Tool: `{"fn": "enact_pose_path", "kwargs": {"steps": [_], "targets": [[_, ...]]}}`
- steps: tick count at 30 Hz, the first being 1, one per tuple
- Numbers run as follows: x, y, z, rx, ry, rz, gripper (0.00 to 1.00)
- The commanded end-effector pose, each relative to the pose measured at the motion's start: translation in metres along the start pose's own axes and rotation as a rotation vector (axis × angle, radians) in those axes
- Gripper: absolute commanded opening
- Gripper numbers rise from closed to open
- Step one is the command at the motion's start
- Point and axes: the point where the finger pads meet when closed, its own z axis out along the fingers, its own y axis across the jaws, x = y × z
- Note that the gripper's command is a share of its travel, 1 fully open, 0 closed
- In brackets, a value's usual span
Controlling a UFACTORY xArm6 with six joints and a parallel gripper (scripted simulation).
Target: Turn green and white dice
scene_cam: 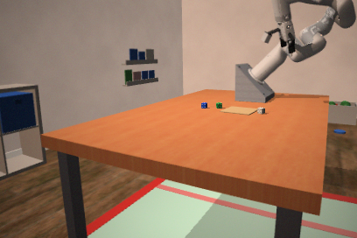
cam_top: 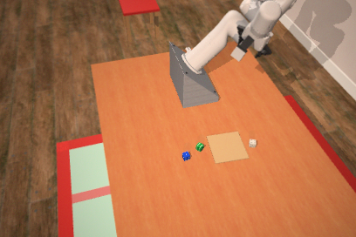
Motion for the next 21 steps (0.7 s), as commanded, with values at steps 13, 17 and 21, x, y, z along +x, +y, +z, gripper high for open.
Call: {"fn": "enact_pose_path", "kwargs": {"steps": [13,17,21], "targets": [[0.0001,-0.0002,-0.0007,0.001,0.002,0.0,1.0],[0.0001,-0.0002,-0.0007,0.001,0.002,0.0,1.0],[0.0066,-0.0035,-0.0044,0.011,0.006,0.02,1.0]]}}
